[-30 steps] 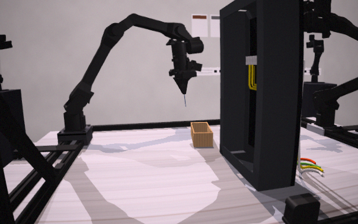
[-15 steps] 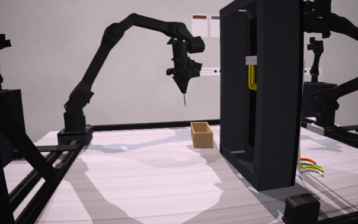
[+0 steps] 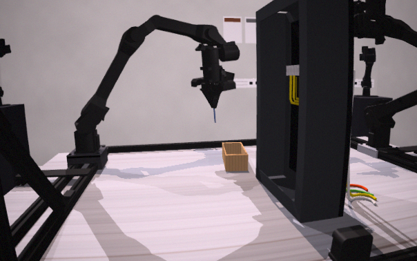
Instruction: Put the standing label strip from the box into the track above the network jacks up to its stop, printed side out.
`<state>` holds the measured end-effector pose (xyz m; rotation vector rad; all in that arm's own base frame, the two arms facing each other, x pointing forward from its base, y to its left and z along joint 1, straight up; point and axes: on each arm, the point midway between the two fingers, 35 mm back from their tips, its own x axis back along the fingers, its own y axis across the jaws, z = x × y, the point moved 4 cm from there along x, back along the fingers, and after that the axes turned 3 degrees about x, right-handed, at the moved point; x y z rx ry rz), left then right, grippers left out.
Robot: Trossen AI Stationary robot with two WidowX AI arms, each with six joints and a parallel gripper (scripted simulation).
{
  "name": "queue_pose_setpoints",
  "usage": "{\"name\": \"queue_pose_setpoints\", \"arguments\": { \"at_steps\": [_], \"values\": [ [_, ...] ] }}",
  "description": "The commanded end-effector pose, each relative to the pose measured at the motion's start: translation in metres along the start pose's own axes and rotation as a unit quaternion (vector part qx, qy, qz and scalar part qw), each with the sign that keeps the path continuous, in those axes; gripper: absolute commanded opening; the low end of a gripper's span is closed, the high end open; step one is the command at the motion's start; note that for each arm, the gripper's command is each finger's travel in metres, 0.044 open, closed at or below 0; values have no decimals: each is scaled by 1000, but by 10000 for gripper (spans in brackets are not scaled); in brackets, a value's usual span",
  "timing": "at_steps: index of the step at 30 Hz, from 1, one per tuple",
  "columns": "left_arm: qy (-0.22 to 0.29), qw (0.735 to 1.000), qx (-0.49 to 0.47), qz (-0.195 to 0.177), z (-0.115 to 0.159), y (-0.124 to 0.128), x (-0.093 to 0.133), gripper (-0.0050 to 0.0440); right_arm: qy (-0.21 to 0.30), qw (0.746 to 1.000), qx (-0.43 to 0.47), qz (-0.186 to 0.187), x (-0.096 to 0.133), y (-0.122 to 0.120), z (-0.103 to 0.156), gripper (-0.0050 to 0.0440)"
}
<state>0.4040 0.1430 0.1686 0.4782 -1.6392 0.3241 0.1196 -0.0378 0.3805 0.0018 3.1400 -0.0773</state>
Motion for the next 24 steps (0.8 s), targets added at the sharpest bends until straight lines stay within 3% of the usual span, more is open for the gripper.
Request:
{"name": "queue_pose_setpoints", "arguments": {
  "at_steps": [1, 24],
  "values": [
    [-16, 1000, 25, -4, -3, -1, 12, -50, -1, 1000, 4, 0, 0, 1, -2, 440],
    [-25, 990, 137, -28, -3, -3, 16, -50, -1, 1000, 4, 0, 0, 1, -2, 440]
  ]
}}
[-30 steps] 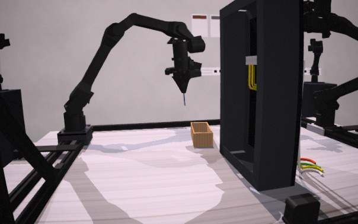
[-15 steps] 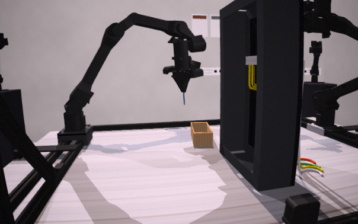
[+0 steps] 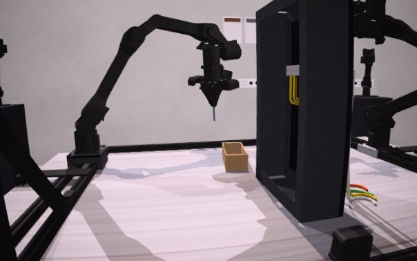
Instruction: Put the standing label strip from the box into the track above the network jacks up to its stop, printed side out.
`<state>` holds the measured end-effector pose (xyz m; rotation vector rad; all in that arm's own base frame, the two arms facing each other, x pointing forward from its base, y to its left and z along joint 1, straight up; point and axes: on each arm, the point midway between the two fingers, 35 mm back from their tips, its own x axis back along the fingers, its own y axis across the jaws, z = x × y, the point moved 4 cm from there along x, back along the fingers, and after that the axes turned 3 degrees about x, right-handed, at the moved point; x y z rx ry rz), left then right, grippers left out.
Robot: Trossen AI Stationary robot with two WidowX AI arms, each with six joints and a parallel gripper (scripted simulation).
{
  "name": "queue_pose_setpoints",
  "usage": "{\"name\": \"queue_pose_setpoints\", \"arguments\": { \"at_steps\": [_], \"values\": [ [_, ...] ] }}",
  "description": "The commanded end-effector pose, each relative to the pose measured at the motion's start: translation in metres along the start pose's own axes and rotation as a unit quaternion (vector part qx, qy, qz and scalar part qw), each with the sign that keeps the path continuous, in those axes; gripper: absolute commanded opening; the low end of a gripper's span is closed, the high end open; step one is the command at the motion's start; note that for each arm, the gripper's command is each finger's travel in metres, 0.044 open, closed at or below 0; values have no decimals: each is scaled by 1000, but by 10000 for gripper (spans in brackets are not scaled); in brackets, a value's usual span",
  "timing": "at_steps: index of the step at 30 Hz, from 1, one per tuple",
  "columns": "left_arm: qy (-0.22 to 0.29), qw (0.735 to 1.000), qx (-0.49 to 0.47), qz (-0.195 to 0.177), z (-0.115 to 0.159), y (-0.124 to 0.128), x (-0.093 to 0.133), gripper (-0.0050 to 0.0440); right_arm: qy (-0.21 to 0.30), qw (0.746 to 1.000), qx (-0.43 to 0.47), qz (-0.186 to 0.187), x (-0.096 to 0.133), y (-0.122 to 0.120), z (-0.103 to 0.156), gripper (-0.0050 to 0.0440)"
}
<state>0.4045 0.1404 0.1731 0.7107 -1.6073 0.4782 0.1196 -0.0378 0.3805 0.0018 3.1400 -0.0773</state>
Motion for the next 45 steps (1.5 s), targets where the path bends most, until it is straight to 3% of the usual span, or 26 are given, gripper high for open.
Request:
{"name": "queue_pose_setpoints", "arguments": {
  "at_steps": [1, 30, 45],
  "values": [
    [-16, 1000, 23, 1, -3, -1, 12, -50, -1, 1000, 4, 0, 0, 1, -2, 440],
    [-38, 984, 170, -26, -2, -4, 18, -50, -1, 1000, 4, 0, 0, 1, -2, 440],
    [-56, 964, 257, -38, -1, -5, 22, -50, -1, 1000, 4, 0, 0, 1, -2, 440]
  ]
}}
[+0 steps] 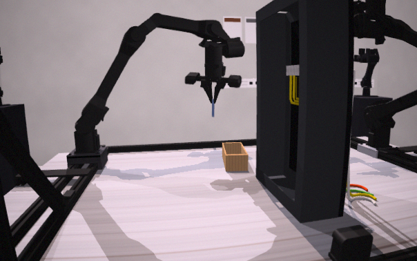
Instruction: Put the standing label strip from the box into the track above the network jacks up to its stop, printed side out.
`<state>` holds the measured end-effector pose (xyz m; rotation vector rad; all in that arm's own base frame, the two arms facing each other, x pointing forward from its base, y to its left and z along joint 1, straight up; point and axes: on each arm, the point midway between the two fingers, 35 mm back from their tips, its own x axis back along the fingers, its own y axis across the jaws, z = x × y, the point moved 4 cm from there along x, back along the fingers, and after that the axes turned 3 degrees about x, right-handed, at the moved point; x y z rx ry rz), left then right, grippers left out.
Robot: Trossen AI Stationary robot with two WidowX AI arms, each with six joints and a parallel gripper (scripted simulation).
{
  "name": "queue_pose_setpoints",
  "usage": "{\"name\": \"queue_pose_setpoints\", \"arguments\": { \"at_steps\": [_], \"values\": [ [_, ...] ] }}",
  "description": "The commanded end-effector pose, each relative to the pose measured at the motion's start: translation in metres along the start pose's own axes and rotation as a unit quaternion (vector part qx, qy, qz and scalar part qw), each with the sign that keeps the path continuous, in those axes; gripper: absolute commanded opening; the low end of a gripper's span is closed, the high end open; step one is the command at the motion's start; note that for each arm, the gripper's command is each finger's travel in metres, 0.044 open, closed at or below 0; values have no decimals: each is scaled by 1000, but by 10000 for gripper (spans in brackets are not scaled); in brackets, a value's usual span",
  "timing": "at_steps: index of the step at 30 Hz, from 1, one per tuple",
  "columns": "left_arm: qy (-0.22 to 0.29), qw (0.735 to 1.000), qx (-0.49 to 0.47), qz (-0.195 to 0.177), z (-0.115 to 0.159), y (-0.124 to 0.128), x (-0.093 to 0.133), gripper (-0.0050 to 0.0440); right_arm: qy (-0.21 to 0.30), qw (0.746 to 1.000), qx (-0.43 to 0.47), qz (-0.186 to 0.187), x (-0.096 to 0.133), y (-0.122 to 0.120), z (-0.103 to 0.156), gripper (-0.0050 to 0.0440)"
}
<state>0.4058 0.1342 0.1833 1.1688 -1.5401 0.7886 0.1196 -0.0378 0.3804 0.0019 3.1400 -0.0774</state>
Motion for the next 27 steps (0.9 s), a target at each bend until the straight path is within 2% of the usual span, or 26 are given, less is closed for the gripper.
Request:
{"name": "queue_pose_setpoints", "arguments": {
  "at_steps": [1, 27],
  "values": [
    [-13, 1000, 21, 9, -3, -1, 11, -50, -1, 1000, 4, 0, 0, 1, -2, 440],
    [-43, 987, 157, -2, -2, -2, 18, -50, -1, 1000, 4, 0, 0, 1, -2, 440]
  ]
}}
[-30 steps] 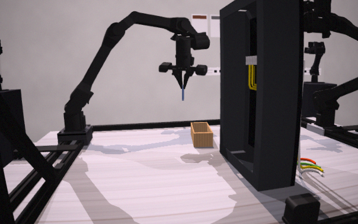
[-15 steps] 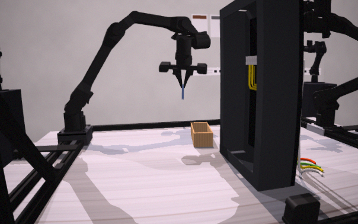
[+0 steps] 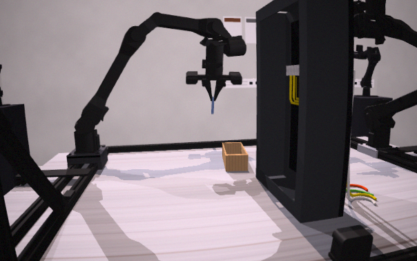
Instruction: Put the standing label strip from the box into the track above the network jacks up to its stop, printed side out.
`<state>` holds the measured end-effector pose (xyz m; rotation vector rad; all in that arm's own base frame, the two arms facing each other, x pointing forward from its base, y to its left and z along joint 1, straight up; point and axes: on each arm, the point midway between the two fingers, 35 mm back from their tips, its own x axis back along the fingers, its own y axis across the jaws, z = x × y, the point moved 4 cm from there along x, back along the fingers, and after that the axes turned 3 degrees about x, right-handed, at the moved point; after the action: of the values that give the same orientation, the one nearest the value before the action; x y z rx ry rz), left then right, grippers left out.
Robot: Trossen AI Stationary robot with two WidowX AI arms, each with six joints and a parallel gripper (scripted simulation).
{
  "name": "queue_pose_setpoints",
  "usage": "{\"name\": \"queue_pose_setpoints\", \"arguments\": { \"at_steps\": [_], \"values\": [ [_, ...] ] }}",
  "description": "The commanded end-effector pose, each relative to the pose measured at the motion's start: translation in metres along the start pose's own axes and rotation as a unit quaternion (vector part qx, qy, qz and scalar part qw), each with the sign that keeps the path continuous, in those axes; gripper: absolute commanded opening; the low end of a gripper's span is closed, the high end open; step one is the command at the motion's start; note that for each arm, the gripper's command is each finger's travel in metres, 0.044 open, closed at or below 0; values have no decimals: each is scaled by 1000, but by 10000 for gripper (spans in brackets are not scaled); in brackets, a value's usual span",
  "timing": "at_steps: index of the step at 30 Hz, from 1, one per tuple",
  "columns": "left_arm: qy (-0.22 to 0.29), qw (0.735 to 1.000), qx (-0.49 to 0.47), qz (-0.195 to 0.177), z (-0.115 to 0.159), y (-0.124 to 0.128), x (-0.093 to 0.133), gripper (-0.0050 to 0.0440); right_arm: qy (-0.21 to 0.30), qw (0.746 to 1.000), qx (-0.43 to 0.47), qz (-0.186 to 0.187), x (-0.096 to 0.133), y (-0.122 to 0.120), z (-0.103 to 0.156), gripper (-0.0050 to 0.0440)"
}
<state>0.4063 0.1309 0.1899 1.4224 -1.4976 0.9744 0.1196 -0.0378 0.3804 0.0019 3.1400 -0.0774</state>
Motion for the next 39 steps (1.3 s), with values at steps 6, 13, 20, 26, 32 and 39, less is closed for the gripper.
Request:
{"name": "queue_pose_setpoints", "arguments": {
  "at_steps": [6, 13, 20, 26, 32, 39],
  "values": [
    [-17, 998, 57, 11, -3, -2, 13, -50, -1, 1000, 4, 0, 0, 1, -2, 440],
    [-25, 996, 87, 11, -3, -2, 15, -50, -1, 1000, 4, 0, 0, 1, -2, 440],
    [-34, 991, 128, 11, -2, -2, 17, -50, -1, 1000, 4, 0, 0, 1, -2, 440],
    [-40, 988, 151, 12, -2, -2, 19, -50, -1, 1000, 4, 0, 0, 1, -2, 440],
    [-48, 981, 186, 13, -2, -2, 21, -50, -1, 1000, 4, 0, 0, 1, -2, 440],
    [-58, 972, 227, 16, -1, -3, 23, -50, -1, 1000, 4, 0, 0, 1, -2, 440]
  ]
}}
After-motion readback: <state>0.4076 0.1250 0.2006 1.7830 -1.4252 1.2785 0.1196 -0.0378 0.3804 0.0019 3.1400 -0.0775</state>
